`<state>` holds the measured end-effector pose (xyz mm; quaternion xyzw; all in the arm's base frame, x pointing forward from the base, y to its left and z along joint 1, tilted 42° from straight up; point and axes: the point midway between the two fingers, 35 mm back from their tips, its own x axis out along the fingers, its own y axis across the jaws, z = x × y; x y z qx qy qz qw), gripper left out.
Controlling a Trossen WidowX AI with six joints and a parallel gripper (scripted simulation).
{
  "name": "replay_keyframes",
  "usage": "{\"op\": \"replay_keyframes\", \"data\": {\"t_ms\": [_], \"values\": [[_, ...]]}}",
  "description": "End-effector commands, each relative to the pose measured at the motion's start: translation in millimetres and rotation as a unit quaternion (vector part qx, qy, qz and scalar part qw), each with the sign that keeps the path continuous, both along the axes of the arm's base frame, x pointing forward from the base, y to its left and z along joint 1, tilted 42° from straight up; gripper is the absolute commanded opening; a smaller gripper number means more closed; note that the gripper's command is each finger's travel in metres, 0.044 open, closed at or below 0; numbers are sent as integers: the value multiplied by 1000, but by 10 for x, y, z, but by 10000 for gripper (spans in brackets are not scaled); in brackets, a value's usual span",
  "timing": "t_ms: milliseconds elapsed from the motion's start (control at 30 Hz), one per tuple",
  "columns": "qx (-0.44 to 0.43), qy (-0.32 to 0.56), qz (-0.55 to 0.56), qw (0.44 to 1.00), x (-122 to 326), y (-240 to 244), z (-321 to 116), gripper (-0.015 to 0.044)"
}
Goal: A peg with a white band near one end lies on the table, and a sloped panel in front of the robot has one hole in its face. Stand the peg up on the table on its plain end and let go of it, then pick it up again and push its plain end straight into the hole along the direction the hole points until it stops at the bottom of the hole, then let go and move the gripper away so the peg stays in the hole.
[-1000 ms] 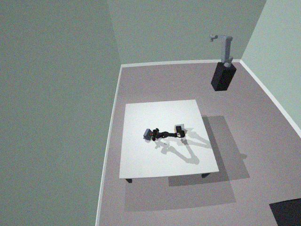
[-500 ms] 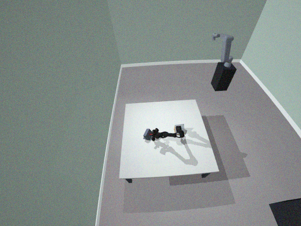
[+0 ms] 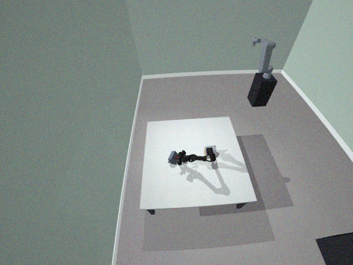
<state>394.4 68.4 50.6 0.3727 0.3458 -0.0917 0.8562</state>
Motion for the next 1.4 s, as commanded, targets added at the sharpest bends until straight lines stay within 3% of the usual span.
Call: {"op": "replay_keyframes", "data": {"t_ms": [0,67,633,1367], "values": [[0,0,0,1000,-2,0,1,0],[0,0,0,1000,-2,0,1,0],[0,0,0,1000,-19,-2,21,440],[0,-1,0,1000,-160,-20,207,440]]}}
